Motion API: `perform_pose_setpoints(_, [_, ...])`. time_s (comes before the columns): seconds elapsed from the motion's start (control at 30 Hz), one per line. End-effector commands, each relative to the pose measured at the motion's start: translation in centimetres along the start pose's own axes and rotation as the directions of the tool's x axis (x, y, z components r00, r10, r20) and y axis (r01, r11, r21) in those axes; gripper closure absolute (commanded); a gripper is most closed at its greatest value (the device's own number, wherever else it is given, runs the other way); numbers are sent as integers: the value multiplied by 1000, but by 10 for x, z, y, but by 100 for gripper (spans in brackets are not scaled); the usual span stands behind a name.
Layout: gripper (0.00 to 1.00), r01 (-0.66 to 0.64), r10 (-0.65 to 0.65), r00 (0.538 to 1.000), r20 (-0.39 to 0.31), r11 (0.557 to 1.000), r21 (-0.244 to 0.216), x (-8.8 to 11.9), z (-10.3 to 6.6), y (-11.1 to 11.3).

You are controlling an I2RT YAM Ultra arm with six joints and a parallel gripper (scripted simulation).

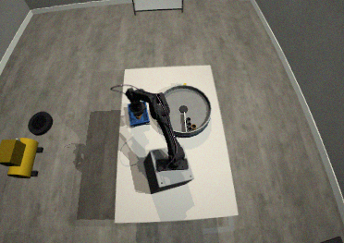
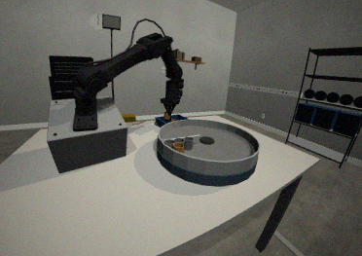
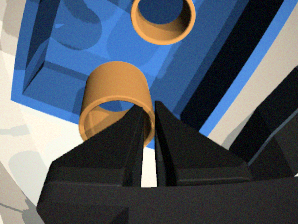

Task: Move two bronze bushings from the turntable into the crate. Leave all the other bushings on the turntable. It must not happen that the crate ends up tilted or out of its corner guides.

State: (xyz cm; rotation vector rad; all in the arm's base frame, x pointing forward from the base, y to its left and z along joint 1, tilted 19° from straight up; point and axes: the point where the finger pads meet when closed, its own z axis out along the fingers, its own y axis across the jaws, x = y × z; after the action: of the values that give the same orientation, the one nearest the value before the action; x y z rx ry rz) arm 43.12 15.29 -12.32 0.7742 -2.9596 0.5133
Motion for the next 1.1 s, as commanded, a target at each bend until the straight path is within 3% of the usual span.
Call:
perform_pose_setpoints(0.0, [100,14,-14,999,41,1000,7,-9,-12,3])
perform_pose_setpoints(0.67, [100,18,-18,999,28,1000,6,-4,-10,4])
perform_pose_setpoints(0.7, [100,6,-6,998,66,1000,8,-16,-21,0])
perform_pose_setpoints(0.8, [100,16,-16,999,31,1000,7,-3,-10,3])
perform_pose_setpoints(1.07, [100,11,-11,999,45,1000,7,-8,-15,1])
